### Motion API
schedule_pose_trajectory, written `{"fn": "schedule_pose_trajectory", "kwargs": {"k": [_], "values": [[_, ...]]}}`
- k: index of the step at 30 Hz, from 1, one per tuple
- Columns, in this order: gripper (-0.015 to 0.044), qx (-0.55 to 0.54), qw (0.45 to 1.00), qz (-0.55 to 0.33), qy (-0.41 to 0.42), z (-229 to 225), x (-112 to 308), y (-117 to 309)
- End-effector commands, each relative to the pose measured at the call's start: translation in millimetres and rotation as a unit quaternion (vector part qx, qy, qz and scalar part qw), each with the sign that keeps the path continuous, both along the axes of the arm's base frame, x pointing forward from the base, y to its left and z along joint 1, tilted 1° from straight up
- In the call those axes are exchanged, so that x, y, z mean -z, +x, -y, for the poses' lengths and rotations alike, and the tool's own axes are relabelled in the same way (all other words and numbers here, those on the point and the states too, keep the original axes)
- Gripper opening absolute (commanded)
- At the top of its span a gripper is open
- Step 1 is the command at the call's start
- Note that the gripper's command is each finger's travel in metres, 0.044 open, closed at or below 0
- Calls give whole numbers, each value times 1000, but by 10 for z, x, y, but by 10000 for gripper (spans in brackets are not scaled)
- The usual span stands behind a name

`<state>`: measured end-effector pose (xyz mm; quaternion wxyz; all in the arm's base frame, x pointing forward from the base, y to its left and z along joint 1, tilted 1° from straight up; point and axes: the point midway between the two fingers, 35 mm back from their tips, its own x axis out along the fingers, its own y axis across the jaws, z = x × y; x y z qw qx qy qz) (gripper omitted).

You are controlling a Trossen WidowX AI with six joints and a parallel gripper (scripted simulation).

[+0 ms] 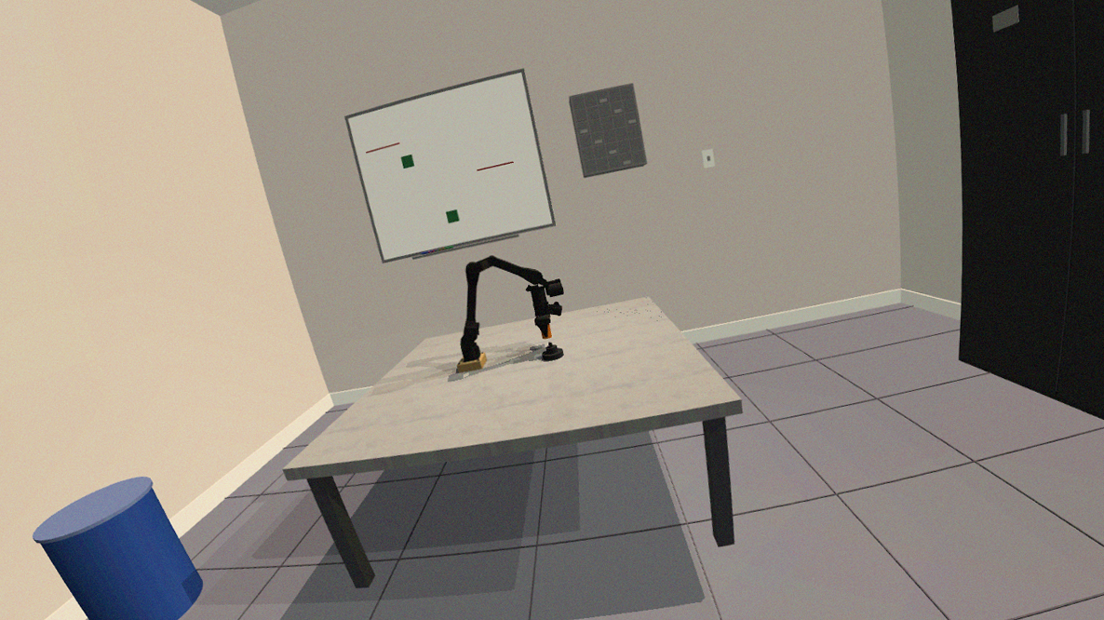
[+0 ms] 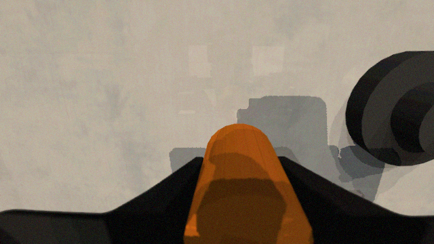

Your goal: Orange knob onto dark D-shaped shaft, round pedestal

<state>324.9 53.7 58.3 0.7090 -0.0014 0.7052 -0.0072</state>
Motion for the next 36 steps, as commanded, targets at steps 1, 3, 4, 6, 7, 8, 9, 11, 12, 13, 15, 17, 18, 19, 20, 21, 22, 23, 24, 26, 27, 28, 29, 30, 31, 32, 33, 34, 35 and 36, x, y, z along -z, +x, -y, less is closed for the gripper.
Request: {"fn": "schedule_pose_trajectory", "kwargs": {"k": [1,3,4,6,7,8,9,11,12,13,15,17,18,19,20,21,22,23,24,26,27,28,29,30,31,32,33,34,35,36], "values": [[0,2,1000,7,-1,-10,-276,23],[0,2,1000,7,-1,-15,-390,19],[0,2,1000,7,-1,-17,-448,15],[0,2,1000,7,-1,-21,-563,4],[0,2,1000,7,-1,-22,-621,-3],[0,2,1000,7,-1,-23,-679,-12],[0,2,1000,7,-1,-24,-736,-22],[0,2,1000,7,0,-25,-852,-45],[0,2,1000,7,0,-25,-899,-56],[0,2,1000,7,0,-25,-927,-63],[0,2,1000,7,0,-25,-936,-65],[0,2,1000,7,0,-25,-936,-65],[0,2,1000,7,-1,-21,-934,-63],[0,2,1000,7,-1,-7,-928,-58],[0,2,1000,7,-1,16,-919,-49],[0,2,1000,7,-1,44,-907,-38],[0,2,1000,7,-1,72,-896,-28],[0,2,1000,7,-1,100,-884,-18],[0,2,1000,7,-1,128,-873,-8],[0,2,1000,7,-1,185,-850,11],[0,2,1000,7,-2,214,-839,19],[0,2,1000,7,-2,243,-827,28],[0,2,1000,7,-2,272,-816,36],[0,2,1000,7,-2,301,-805,44],[0,2,1000,7,-2,330,-793,52],[0,2,1000,7,-2,360,-782,59],[0,2,1000,7,-2,389,-771,66],[0,2,1000,7,-2,419,-759,73],[0,2,1000,7,-3,448,-748,79],[0,2,1000,7,-3,478,-736,86]]}}
